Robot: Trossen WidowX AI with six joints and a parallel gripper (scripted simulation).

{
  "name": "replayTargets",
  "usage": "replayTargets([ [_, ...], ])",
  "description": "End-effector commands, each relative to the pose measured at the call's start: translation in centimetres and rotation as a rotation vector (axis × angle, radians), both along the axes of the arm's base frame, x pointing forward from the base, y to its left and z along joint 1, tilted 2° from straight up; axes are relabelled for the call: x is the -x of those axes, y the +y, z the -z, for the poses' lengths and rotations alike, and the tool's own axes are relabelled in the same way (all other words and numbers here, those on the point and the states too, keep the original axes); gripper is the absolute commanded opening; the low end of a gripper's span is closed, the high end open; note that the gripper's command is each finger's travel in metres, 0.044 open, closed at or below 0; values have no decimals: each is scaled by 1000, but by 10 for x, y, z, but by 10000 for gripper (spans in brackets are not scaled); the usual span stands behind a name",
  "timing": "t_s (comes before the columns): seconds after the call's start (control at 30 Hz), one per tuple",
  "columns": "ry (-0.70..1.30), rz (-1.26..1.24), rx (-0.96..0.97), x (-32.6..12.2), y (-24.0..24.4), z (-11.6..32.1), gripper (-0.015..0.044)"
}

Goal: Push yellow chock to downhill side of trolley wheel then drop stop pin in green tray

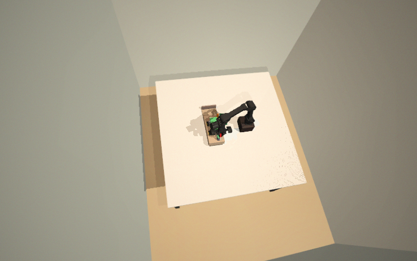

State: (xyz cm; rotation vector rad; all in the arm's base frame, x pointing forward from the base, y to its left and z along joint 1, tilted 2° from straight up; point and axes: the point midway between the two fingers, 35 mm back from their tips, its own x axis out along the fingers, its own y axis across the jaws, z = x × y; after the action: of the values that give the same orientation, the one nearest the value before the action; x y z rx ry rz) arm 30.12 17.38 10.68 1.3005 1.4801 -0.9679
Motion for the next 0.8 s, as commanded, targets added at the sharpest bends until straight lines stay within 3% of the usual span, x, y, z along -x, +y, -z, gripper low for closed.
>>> replayTargets([
  [0.0,-3,3,-2,1,4,-2,0],
  [0.77,4,3,-2,72,-4,2,0],
])
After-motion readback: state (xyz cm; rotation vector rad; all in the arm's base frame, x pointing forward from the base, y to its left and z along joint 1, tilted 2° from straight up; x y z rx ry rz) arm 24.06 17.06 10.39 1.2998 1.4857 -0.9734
